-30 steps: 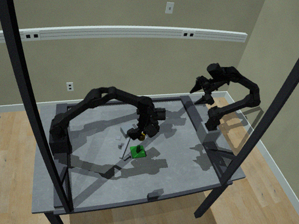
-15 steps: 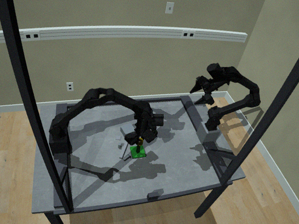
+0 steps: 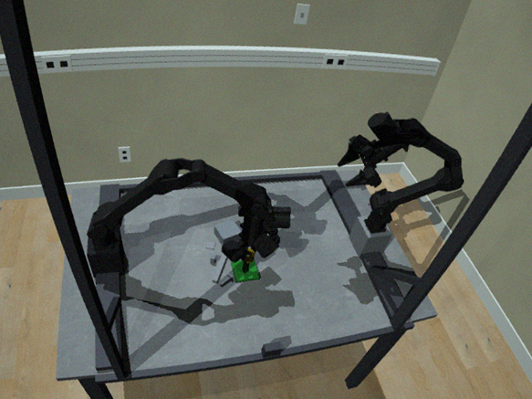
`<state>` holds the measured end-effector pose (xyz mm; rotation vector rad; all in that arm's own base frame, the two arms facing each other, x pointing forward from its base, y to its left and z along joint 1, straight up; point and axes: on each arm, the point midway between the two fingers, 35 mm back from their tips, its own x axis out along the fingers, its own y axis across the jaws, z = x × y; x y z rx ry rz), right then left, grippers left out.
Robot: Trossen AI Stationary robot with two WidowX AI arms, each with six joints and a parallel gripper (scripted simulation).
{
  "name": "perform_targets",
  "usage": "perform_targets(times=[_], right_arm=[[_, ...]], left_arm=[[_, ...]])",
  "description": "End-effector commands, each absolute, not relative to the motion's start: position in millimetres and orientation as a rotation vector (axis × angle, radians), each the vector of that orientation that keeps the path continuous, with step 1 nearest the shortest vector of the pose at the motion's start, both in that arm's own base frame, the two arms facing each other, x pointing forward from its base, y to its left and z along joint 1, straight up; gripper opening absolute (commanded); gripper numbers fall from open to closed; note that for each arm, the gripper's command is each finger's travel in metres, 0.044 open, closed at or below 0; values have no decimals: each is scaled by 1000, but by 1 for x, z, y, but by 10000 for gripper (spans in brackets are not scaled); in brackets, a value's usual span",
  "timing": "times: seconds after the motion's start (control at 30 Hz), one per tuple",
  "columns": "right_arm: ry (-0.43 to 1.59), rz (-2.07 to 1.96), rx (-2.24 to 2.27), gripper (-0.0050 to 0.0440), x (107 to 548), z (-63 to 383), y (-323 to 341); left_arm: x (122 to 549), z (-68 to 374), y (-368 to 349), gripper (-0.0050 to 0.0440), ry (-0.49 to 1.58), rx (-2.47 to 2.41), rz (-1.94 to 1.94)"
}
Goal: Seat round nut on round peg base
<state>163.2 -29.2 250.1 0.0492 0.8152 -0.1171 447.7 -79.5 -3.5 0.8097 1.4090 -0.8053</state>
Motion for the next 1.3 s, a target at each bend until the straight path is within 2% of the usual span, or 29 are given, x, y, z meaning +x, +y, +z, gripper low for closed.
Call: perform_targets(times=[0.0, 0.33, 0.53, 0.97, 1.27], right_arm=[[810, -115, 48, 440, 163, 252, -29], [810, -115, 48, 440, 163, 252, -29], [810, -115, 48, 440, 163, 252, -29], [810, -115, 48, 440, 163, 252, -29], [810, -115, 48, 440, 163, 252, -29]], left_arm=[[447, -8, -82, 159, 1411, 807, -807], [452, 3, -81, 159, 1385, 813, -796], [446, -24, -82, 159, 1411, 807, -805], [451, -13, -81, 159, 1385, 813, -796], [446, -51, -81, 159, 1411, 808, -805]])
